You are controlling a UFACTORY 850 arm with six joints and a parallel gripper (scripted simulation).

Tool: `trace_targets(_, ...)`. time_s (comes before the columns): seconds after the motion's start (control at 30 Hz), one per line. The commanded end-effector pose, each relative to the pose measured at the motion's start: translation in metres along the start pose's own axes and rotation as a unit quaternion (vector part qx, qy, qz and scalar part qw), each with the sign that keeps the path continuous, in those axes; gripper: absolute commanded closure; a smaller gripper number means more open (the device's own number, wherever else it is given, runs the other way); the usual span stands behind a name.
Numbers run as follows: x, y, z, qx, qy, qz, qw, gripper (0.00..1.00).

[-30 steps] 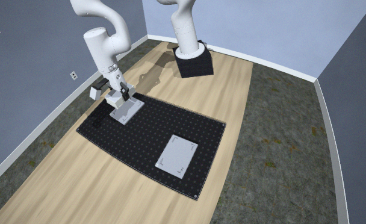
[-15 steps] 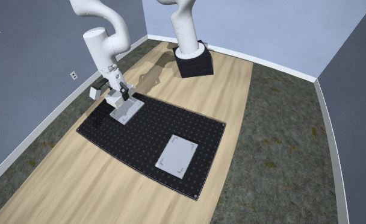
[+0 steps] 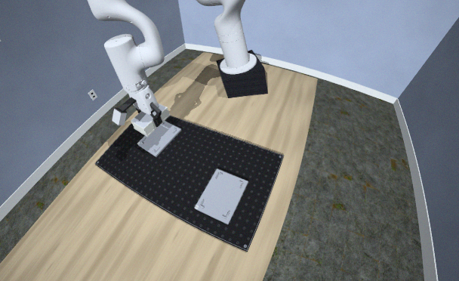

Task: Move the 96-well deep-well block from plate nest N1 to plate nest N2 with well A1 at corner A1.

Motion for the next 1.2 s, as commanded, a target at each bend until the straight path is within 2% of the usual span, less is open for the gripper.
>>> trace_targets(0.0,0.001,0.0,0.001,0.0,0.001,0.0,1.0,1.0)
trace_targets(0.1,0.001,0.0,0.001,0.0,0.001,0.0,1.0,1.0)
trace_targets(1.17,-0.046,0.0,0.001,0.0,0.001,0.0,1.0,1.0)
Point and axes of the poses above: the point where the finger pads meet when closed, its own x axis back along the fingers, its own y axis across the jaws, z = x × y, the point moved 10 cm from there along x, back along the fingers, and after that the axes turned 10 degrees about -x, right-handed, at the moved point
